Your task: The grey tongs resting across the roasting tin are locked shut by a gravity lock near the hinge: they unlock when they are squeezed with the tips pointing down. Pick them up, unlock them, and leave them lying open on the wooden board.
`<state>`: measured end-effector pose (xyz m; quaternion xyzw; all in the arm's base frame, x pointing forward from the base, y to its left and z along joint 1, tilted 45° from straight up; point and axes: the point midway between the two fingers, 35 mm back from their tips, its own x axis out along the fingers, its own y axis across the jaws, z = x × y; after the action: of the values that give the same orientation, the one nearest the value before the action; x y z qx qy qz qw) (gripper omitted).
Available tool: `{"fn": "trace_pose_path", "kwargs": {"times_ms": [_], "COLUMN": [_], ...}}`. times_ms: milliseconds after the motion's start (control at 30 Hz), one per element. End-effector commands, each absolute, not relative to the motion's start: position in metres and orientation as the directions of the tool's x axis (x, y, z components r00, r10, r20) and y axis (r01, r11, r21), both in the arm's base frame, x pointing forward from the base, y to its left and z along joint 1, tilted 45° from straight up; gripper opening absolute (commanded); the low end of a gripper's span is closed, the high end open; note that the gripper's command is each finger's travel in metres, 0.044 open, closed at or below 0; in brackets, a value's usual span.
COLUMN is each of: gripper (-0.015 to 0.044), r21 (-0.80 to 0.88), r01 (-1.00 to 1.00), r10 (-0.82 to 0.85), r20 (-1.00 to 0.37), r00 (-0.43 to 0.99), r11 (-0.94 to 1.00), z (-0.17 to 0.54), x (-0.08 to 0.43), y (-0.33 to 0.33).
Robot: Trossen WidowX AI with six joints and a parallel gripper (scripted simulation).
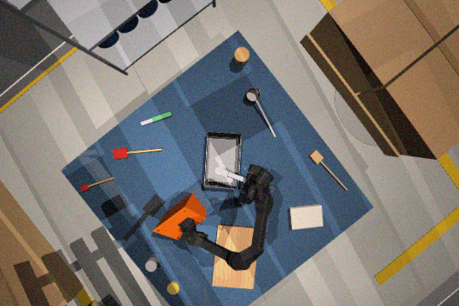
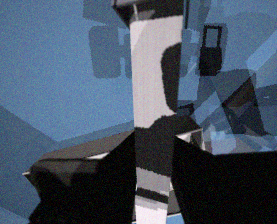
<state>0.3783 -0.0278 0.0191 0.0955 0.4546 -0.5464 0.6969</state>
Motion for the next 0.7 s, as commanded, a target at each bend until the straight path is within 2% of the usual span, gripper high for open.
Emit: {"fn": "trace_pose_path", "kwargs": {"times_ms": [0,667], "gripper": [-0.015,-0.015], "r21": [-0.338,-0.214], "r01": [0.867,0.951], "r10": [-0.675,-0.694], "r20": [-0.738,-0.72], "r00": [-0.002,0.002], "r11": [0.367,0.225], "z": [0.042,0.139], "x": [0.375,0.331], "y": [-0.043,-0.127]}}
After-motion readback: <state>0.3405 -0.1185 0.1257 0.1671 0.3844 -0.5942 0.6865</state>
